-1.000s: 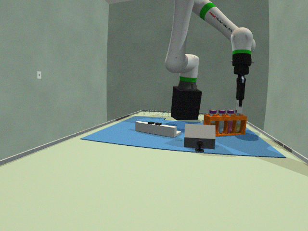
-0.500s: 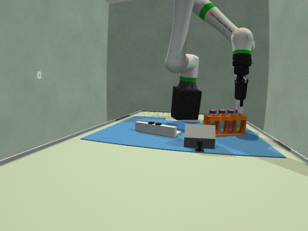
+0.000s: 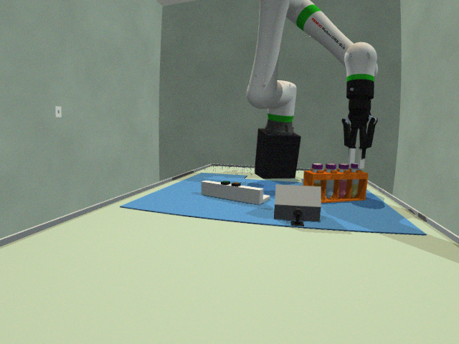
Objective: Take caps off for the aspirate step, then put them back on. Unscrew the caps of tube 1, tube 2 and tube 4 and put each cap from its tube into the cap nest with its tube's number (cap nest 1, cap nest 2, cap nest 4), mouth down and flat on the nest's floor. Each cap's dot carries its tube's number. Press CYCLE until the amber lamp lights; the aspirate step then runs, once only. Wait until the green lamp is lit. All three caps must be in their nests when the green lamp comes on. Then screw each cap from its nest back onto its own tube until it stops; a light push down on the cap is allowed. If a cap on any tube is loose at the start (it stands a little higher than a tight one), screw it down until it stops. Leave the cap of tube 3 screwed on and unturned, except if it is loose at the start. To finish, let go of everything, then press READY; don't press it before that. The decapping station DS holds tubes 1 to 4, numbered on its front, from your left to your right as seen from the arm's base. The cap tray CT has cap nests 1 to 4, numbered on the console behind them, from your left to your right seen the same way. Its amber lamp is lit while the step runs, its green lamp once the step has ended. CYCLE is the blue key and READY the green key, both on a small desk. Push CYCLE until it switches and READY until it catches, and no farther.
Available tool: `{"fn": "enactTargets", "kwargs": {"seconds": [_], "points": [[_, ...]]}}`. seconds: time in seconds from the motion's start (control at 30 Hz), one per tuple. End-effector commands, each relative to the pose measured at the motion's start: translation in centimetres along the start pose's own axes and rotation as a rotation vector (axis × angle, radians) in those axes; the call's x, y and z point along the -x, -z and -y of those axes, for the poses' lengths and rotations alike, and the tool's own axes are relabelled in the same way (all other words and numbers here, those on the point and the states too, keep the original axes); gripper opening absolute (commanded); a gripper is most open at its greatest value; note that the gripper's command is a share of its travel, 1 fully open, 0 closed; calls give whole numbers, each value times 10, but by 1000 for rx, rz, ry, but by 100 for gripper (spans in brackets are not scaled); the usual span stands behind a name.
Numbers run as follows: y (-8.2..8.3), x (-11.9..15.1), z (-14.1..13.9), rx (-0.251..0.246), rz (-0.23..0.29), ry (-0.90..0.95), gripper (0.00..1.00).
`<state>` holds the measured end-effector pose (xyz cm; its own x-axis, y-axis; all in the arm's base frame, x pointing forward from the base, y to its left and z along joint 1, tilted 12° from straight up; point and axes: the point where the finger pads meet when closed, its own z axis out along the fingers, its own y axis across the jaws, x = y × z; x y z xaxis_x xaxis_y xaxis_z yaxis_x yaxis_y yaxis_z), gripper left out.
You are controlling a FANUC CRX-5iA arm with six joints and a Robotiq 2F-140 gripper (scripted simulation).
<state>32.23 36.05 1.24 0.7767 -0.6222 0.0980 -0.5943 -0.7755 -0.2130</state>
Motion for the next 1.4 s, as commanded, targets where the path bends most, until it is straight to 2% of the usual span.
{"fn": "enactTargets", "kwargs": {"seconds": [0.0, 0.2, 0.23, 0.63, 0.73, 0.87, 0.93, 1.17, 1.2, 1.23, 1.27, 1.3, 1.37], "points": [[0, 0, 0, 14, 34, 223, 0], [0, 0, 0, 14, 34, 223, 0], [0, 0, 0, 14, 34, 223, 35], [0, 0, 0, 14, 34, 223, 35], [0, 0, 0, 18, 32, -27, 35], [0, 0, 0, 20, 32, -96, 35], [0, 0, 0, 22, 30, -269, 35], [0, 0, 0, 26, 27, -527, 35], [0, 0, 0, 27, 26, -610, 35], [0, 0, 0, 27, 26, -610, 35], [0, 0, 0, 28, 25, -693, 35], [0, 0, 0, 28, 25, -693, 35], [0, -1, 0, 30, 23, -824, 35]]}}
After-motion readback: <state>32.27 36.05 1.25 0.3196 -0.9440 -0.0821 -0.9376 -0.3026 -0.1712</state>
